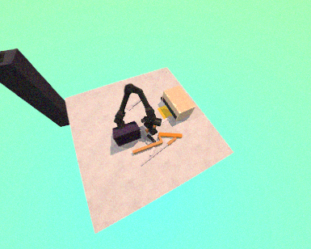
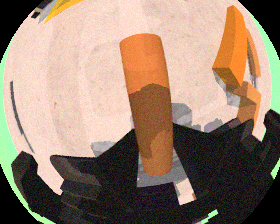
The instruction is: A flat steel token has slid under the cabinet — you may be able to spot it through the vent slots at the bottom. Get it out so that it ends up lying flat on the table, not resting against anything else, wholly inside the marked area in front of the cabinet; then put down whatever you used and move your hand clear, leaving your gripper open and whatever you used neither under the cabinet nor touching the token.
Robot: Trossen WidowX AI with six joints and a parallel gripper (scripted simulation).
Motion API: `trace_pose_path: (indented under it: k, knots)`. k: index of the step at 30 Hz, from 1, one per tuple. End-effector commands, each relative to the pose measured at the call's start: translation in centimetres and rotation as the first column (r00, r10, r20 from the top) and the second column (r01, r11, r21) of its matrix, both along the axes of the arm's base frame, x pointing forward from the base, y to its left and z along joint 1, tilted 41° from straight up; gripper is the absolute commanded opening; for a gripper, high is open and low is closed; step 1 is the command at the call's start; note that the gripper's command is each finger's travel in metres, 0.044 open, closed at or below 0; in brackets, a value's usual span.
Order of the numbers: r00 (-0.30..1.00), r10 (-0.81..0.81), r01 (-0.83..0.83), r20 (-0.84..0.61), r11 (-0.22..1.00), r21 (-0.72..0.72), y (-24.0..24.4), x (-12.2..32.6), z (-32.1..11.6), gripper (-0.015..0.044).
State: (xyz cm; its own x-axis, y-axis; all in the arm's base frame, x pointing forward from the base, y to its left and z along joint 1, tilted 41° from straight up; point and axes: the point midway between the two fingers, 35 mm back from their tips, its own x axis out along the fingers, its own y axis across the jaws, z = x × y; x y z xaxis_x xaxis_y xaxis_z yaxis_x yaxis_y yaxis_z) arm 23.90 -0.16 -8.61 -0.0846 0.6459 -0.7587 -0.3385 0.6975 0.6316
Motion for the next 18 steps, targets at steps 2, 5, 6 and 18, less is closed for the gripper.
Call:
trace_pose_path:
  k: [2,5,6,18]
  knots:
    - [1.0,0.0,0.0,0.0,1.0,0.0,0.0,0.0,0.0,0.0131]
    - [1.0,0.0,0.0,0.0,1.0,0.0,0.0,0.0,0.0,0.02]
    - [1.0,0.0,0.0,0.0,1.0,0.0,0.0,0.0,0.0,0.02]
    - [1.0,-0.001,0.001,0.001,1.0,0.001,0.02,0.0,-0.03,0.027]
